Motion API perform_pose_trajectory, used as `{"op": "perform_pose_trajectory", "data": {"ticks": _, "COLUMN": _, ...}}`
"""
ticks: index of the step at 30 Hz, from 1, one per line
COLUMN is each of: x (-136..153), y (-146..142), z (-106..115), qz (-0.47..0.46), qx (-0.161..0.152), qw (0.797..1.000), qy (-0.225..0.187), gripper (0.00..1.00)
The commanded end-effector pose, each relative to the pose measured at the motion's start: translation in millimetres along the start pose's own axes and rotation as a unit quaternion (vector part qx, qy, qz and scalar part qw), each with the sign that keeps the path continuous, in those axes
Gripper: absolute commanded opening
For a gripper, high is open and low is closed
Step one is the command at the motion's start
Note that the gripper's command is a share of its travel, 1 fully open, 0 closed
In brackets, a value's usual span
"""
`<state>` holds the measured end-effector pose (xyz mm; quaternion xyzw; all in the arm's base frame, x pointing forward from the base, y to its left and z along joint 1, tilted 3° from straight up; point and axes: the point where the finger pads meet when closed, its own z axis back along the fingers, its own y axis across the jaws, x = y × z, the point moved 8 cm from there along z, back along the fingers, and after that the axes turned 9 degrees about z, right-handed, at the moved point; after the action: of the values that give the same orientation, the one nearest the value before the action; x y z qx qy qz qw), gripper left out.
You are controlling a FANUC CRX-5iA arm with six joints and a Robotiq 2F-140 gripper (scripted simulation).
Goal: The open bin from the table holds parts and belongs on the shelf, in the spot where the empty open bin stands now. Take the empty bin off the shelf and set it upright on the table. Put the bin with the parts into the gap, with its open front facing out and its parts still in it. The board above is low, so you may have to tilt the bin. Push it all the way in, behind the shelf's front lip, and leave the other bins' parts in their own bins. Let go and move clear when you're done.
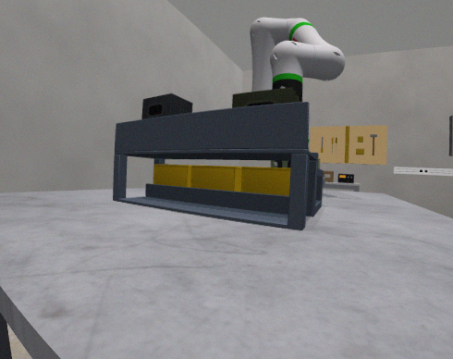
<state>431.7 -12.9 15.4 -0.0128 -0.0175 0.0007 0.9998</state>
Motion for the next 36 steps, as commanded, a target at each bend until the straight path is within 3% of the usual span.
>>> {"op": "perform_pose_trajectory", "data": {"ticks": 1, "x": 0.6, "y": 0.0, "z": 0.6, "qz": 0.0, "qx": 0.0, "qw": 1.0, "qy": -0.001, "gripper": 0.24}}
{"op": "perform_pose_trajectory", "data": {"ticks": 36, "x": 0.6, "y": 0.0, "z": 9.0, "qz": 0.0, "qx": 0.0, "qw": 1.0, "qy": -0.001, "gripper": 0.24}}
